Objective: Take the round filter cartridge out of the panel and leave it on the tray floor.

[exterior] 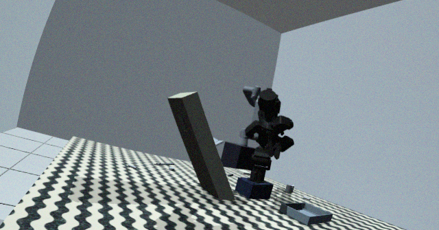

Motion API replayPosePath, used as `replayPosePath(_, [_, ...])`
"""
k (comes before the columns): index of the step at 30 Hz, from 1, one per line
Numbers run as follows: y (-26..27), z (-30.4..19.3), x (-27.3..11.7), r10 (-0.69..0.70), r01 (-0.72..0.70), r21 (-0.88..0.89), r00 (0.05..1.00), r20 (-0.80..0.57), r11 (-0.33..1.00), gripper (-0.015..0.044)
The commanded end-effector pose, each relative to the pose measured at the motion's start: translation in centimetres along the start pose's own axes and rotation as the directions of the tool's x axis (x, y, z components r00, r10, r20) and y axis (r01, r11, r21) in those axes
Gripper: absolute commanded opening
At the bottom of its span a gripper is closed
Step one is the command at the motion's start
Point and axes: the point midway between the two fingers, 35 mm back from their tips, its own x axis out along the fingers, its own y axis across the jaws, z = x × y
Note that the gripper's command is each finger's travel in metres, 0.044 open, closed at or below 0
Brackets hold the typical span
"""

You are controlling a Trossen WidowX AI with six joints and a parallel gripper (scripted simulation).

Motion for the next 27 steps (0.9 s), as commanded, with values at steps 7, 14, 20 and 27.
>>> replayPosePath(7, [-10.5, -7.0, -11.8, -0.503, 0.517, 0.608, 0.837, -0.214, 0.602, 0.0115])
replayPosePath(14, [-12.0, -12.4, -21.9, -0.697, 0.635, 0.773, 0.558, -0.45, 0.009, 0.0115])
replayPosePath(20, [-11.9, -12.8, -22.9, -0.707, 0.63, 0.775, 0.526, -0.473, -0.05, 0.0115])
replayPosePath(27, [-11.9, -12.8, -22.9, -0.707, 0.63, 0.775, 0.526, -0.473, -0.05, 0.0115])
